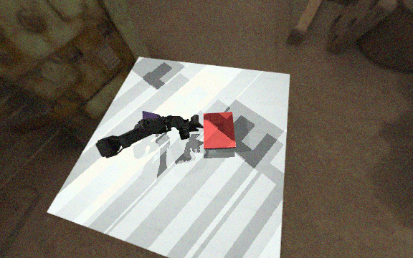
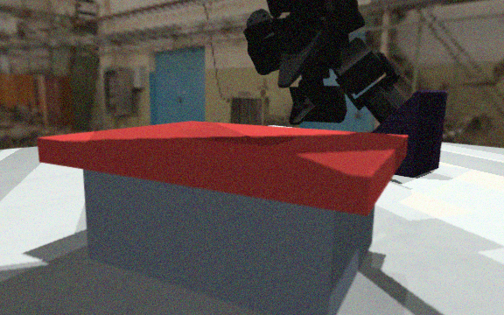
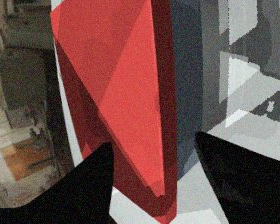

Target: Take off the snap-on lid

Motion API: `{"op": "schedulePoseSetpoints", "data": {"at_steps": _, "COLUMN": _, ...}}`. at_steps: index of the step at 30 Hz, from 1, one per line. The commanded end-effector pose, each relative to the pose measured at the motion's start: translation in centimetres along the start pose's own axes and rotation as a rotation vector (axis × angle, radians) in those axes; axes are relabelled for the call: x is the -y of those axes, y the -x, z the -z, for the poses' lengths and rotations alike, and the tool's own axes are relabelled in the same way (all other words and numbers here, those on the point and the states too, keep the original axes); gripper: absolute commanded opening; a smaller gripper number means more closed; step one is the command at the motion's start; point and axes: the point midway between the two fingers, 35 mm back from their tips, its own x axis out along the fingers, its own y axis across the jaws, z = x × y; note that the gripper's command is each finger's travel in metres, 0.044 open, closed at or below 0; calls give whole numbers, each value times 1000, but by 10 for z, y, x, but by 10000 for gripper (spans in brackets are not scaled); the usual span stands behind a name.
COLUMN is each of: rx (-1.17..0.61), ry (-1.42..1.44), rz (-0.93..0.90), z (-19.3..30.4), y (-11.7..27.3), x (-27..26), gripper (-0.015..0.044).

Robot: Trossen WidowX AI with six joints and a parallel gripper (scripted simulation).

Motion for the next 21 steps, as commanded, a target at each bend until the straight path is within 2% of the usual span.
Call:
{"op": "schedulePoseSetpoints", "data": {"at_steps": 1, "rx": -5, "ry": 9, "rz": 8, "z": 2, "y": -9, "x": 2, "gripper": 235}}
{"op": "schedulePoseSetpoints", "data": {"at_steps": 21, "rx": -1, "ry": 10, "rz": 5, "z": 1, "y": -42, "x": 5, "gripper": 235}}
